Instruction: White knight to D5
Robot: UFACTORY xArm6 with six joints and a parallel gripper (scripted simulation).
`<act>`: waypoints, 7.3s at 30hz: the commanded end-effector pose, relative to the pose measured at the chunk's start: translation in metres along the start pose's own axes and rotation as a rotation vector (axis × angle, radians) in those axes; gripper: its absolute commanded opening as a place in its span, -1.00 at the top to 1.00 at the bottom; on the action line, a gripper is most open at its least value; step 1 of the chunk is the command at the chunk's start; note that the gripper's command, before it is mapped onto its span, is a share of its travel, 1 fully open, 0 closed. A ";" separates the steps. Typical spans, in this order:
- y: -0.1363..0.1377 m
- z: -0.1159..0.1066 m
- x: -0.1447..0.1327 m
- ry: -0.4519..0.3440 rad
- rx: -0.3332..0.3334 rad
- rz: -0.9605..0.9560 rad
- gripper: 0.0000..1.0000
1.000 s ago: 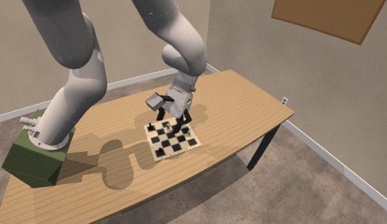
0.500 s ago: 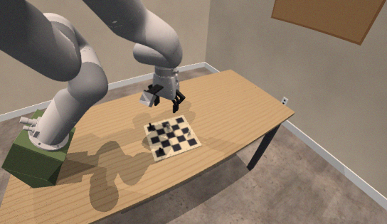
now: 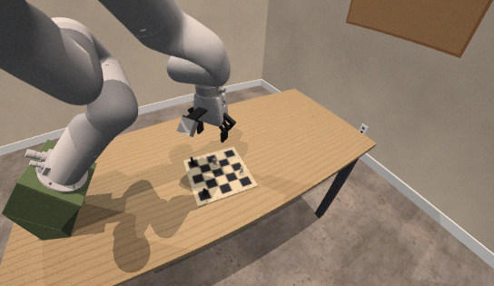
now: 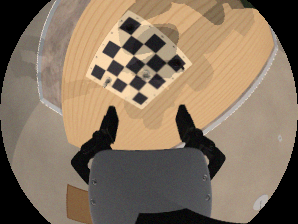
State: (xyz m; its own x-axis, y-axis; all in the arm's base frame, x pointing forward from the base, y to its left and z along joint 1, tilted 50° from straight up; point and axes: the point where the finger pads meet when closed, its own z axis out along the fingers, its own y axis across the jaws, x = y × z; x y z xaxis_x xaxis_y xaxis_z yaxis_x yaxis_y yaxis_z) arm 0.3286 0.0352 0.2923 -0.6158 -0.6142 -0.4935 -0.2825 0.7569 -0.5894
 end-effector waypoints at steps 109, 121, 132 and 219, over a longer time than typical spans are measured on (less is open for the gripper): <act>0.000 0.072 -0.002 -0.003 -0.001 1.572 0.25; 0.000 0.085 -0.002 -0.003 -0.001 1.572 0.25; 0.000 0.092 -0.002 -0.003 -0.001 1.572 0.25; 0.000 0.094 -0.003 -0.003 -0.001 1.572 0.25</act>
State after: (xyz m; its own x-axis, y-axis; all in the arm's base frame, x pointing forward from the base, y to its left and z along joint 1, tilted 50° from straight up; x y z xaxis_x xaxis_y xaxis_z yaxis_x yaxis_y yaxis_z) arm 0.3989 0.0155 0.2330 -0.2821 0.7572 -0.5892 0.6156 0.6139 0.4942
